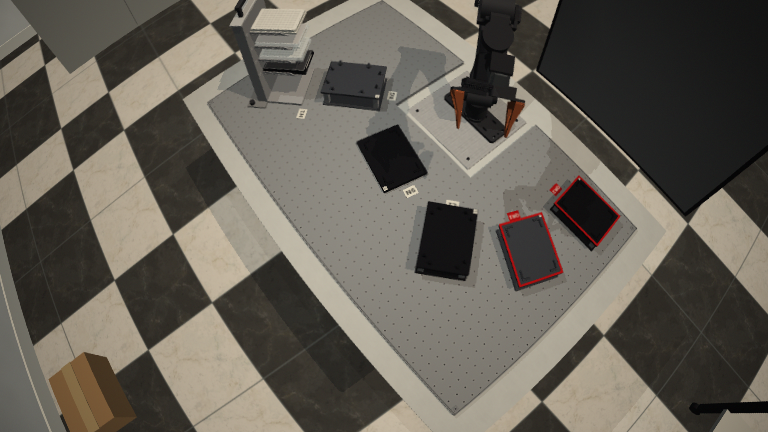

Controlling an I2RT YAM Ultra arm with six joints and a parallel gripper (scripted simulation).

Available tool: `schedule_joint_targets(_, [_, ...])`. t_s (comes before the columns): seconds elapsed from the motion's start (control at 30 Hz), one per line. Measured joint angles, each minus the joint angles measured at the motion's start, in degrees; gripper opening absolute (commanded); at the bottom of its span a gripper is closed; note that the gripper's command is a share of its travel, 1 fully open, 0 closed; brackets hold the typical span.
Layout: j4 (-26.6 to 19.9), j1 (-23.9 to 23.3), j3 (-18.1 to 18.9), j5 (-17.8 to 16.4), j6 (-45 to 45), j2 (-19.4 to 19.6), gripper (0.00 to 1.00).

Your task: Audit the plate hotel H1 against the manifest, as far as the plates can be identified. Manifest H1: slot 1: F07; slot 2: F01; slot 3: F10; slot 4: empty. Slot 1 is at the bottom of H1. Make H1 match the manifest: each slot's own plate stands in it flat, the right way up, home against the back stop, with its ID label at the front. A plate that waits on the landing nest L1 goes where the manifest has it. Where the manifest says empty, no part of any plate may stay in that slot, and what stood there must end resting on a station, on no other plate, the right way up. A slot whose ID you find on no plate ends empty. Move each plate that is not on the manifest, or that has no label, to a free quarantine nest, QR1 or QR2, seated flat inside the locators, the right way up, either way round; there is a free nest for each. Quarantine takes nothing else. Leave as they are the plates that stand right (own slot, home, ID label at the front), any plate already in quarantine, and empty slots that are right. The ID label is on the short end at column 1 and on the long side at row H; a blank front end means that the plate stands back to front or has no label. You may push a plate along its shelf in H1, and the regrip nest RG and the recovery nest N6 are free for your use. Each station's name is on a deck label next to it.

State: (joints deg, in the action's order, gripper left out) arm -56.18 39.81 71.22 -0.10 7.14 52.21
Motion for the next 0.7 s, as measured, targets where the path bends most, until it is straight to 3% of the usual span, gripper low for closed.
schedule_joint_targets(0.53, [0.0, 0.0, 0.0, 0.0, 0.0, 0.0, 1.0])
schedule_joint_targets(0.57, [0.0, 0.0, 0.0, 0.0, 0.0, 0.0, 0.0])
schedule_joint_targets(0.7, [-1.6, 0.0, 0.7, 1.2, -1.2, 1.3, 0.0])
